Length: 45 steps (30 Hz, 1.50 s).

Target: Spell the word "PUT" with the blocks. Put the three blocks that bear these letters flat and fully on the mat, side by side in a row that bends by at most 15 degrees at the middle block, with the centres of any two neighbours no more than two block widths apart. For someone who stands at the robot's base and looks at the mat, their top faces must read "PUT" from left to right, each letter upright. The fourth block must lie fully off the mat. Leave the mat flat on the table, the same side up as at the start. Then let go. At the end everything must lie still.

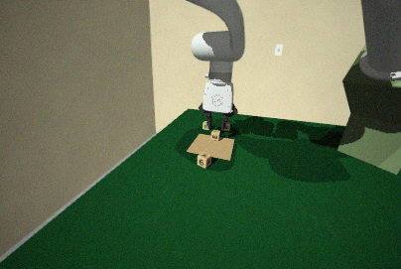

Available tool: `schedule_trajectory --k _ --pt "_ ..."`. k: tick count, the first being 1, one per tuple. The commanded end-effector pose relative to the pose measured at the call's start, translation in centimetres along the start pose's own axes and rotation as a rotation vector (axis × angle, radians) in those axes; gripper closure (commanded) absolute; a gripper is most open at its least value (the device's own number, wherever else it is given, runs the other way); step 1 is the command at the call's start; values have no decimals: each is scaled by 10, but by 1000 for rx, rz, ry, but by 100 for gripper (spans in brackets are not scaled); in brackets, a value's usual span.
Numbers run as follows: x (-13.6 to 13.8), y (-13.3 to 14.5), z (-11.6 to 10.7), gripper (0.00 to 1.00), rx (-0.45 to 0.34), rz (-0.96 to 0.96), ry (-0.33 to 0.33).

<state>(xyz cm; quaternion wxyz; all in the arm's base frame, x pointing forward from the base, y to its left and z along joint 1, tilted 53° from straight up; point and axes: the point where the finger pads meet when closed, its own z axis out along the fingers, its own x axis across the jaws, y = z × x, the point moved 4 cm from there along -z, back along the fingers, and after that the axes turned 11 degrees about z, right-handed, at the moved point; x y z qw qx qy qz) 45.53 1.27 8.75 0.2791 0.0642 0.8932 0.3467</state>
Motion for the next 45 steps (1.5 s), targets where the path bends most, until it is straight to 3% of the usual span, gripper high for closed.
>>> schedule_trajectory --k 1,7,13,14,38,45 --pt "0 1 -25 53 -1 0 1" --pt "0 1 -48 53 -1 0 1" --pt "0 1 -53 53 -1 0 1" --pt "0 1 -53 0 -1 0 1" --pt "0 1 -53 0 -1 3 1" --pt "-1 -3 -52 0 0 92 1"
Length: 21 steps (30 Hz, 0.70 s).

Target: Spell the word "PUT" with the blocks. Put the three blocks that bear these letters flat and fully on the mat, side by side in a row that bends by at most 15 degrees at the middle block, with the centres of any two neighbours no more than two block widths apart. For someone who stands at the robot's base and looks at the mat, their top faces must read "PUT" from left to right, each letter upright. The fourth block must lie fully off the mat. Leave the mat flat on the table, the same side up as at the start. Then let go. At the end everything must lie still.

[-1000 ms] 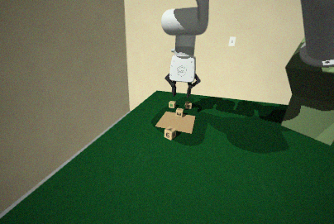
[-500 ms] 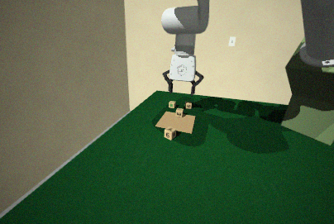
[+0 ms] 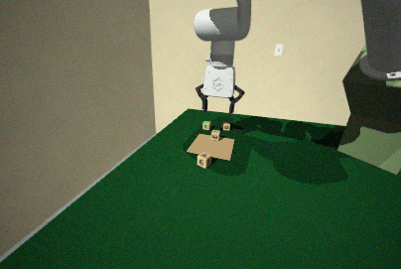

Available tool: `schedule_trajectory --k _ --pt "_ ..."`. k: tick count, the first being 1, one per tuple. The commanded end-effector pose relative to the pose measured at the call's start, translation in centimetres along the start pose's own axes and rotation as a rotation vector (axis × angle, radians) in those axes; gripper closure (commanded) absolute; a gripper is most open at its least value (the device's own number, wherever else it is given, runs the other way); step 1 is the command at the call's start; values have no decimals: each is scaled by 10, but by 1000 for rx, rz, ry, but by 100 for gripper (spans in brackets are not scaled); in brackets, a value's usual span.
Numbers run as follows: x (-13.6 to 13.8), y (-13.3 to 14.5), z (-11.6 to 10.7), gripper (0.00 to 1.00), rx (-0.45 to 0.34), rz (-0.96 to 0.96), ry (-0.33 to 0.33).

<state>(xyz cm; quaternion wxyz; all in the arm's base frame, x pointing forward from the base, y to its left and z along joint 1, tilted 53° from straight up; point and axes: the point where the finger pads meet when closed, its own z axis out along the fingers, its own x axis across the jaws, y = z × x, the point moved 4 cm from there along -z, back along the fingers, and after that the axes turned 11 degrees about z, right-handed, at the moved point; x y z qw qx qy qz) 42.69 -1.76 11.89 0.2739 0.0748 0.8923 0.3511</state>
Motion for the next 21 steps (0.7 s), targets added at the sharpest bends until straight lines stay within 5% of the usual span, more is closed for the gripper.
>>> schedule_trajectory --k 1,21 --pt "-1 -4 0 0 2 94 -1" --pt "-3 -19 1 0 4 518 -1"
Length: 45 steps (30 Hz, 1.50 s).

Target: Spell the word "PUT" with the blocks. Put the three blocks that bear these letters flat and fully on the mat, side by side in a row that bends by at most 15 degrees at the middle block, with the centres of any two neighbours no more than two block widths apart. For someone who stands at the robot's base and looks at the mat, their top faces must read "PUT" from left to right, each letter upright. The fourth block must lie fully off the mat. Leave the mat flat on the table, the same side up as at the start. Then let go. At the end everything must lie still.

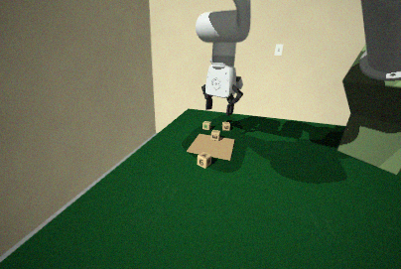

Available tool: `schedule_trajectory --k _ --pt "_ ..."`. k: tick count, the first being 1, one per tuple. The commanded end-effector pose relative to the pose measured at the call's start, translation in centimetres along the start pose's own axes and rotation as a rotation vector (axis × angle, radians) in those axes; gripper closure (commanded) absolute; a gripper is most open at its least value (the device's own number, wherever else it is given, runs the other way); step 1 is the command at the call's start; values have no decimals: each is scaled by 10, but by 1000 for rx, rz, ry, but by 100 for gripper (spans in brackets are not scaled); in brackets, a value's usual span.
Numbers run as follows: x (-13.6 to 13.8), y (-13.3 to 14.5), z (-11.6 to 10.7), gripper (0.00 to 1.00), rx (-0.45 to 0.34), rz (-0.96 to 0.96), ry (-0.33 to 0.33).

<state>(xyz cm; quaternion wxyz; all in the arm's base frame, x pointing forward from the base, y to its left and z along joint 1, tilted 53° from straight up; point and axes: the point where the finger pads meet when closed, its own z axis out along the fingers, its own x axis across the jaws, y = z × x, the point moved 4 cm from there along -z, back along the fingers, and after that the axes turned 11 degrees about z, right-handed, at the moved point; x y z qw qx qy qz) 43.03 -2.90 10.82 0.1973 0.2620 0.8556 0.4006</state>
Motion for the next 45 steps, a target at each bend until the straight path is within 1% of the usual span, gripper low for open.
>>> schedule_trajectory --k 1,2,16,18,19,33,35,36,45 --pt "-3 -3 0 0 6 94 6" --pt "-4 -5 0 0 6 160 6" --pt "-10 -15 1 0 8 459 5" --pt "-10 -15 1 0 8 459 5" --pt "-11 -17 1 0 8 524 4" --pt "-16 -27 2 0 10 822 3" --pt "-16 -27 2 0 10 822 3" --pt "-17 -29 2 0 10 887 3" --pt "-20 -36 3 0 10 1076 2"
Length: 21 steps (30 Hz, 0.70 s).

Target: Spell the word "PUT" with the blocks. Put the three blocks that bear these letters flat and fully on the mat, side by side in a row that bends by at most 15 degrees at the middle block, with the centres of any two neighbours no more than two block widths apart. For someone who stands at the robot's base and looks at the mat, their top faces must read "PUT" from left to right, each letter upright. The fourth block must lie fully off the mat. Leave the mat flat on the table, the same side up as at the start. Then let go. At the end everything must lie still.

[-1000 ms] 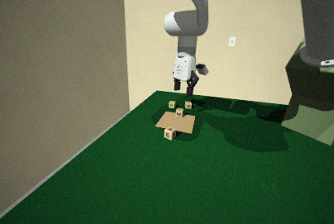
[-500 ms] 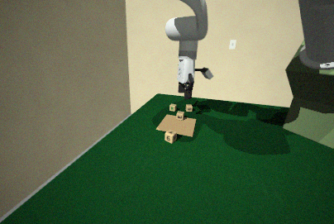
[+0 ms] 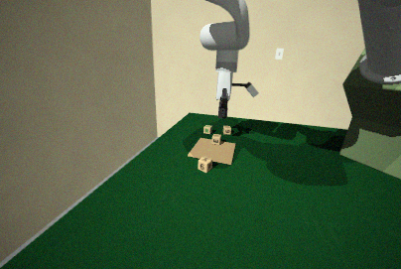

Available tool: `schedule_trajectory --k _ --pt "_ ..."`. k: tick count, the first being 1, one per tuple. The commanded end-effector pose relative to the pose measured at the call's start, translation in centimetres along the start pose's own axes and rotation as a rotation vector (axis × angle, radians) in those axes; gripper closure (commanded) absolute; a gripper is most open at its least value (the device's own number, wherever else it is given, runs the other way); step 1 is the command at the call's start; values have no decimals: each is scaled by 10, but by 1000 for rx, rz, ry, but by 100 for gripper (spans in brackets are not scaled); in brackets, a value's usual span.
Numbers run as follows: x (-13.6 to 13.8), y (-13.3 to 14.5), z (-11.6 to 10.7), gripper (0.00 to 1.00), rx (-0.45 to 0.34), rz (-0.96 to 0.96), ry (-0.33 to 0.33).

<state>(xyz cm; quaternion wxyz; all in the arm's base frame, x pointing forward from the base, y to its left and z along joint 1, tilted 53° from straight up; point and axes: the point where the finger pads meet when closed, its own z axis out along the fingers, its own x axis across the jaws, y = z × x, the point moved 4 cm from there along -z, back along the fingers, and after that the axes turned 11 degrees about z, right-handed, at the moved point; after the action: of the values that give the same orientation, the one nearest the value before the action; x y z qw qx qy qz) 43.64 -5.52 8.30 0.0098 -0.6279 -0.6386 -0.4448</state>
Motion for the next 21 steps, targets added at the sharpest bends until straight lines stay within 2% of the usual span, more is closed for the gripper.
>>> schedule_trajectory --k 1,7,8,21 --pt "-6 0 0 0 7 138 0" --pt "-9 0 0 0 7 227 -1" --pt "-11 -1 0 0 7 291 -1" --pt "-22 -3 1 0 7 569 -2"
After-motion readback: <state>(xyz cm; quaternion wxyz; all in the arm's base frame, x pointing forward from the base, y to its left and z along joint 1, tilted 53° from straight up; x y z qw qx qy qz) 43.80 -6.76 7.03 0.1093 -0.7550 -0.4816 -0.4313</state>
